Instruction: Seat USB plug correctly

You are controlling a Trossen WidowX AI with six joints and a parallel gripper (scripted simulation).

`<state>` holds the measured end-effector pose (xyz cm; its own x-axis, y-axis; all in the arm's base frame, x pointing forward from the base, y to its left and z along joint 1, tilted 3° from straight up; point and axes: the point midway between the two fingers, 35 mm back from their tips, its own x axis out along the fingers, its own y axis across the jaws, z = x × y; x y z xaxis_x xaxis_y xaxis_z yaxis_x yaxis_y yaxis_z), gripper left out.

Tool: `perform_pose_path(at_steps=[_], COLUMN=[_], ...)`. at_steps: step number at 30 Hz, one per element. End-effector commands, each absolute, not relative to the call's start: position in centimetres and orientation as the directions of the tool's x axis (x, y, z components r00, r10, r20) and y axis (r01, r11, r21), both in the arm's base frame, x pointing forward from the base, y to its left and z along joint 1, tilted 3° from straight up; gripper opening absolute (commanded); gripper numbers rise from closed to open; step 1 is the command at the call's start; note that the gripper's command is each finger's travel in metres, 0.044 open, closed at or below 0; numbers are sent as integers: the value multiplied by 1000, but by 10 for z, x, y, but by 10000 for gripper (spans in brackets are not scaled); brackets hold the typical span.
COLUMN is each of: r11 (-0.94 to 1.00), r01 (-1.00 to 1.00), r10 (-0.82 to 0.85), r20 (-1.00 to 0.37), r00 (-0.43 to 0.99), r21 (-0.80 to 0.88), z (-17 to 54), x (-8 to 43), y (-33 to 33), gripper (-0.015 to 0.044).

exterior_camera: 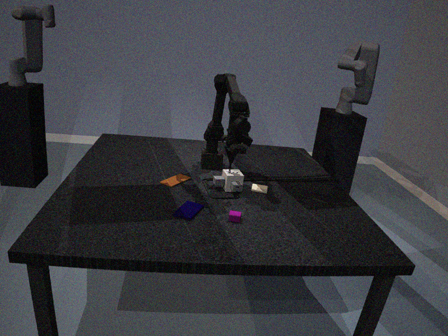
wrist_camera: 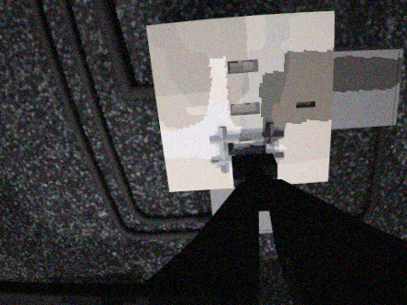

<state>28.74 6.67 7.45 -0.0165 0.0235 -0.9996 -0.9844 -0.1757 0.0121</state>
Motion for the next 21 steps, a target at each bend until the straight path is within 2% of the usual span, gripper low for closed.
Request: perform_pose_path(at_steps=[1,21], r11=[-179,-179], r01=[-984,-984], r10=[24,24], r20=[-1000,-1000], r00=[-18,-18], r21=[13,13], z=[73,71], x=[287,287], y=[67,67], gripper=[0,0])
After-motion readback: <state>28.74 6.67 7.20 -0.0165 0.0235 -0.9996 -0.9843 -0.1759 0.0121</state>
